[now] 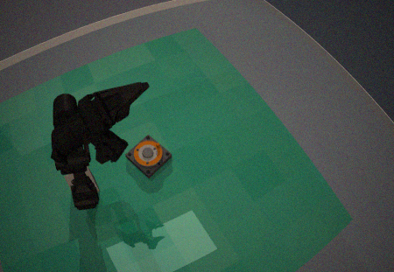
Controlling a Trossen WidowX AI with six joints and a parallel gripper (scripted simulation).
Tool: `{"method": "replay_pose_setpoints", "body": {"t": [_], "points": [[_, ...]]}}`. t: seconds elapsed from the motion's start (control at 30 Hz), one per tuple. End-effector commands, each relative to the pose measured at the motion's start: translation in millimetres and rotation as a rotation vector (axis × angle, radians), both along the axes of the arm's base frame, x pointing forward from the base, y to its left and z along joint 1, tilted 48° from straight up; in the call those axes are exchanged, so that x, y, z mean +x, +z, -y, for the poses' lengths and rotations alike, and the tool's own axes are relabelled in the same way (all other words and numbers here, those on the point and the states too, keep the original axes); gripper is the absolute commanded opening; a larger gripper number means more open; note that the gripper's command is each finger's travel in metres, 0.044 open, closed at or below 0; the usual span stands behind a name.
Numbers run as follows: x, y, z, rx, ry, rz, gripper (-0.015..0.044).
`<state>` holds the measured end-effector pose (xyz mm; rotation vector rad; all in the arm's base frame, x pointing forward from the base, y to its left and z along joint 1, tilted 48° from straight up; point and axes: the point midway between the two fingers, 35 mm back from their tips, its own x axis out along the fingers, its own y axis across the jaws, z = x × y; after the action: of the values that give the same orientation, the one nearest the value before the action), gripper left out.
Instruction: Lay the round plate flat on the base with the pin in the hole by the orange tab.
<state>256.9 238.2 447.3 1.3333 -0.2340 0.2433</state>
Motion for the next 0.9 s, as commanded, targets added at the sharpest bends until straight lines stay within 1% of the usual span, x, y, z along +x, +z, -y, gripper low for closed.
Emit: {"method": "replay_pose_setpoints", "body": {"t": [0.0, 0.03, 0.07, 0.1, 0.13, 0.23, 0.27, 0.3, 0.37, 0.47, 0.5, 0.53, 0.57, 0.63, 0.67, 0.77, 0.8, 0.83, 0.87], "points": [[-3, 3, -2, 0.010, 0.021, 0.009, 0.0374], [-13, 11, -7, 0.042, 0.084, 0.035, 0.0347], [-30, 28, -9, 0.133, 0.174, 0.078, 0.0321], [-50, 51, -4, 0.263, 0.268, 0.124, 0.0295], [-62, 64, 0, 0.340, 0.324, 0.150, 0.0269], [-91, 95, 15, 0.537, 0.466, 0.211, 0.0190], [-95, 99, 18, 0.560, 0.483, 0.217, 0.0164], [-105, 109, 25, 0.631, 0.534, 0.237, 0.0137], [-132, 138, 52, 0.841, 0.686, 0.291, 0.0085], [-158, 166, 93, 1.090, 0.862, 0.348, 0.0006], [-165, 174, 108, 1.173, 0.919, 0.366, 0.0000], [-166, 175, 112, 1.195, 0.934, 0.370, 0.0000], [-171, 181, 125, 1.260, 0.979, 0.383, 0.0000], [-182, 195, 169, 1.476, 1.122, 0.425, 0.0000], [-184, 198, 186, 1.553, 1.171, 0.440, 0.0000], [-184, 204, 237, 1.790, 1.310, 0.486, 0.0000], [-184, 204, 243, 1.814, 1.324, 0.491, 0.0000], [-182, 204, 258, 1.887, 1.364, 0.506, 0.0000], [-177, 202, 284, 2.008, 1.429, 0.532, 0.0000]]}}
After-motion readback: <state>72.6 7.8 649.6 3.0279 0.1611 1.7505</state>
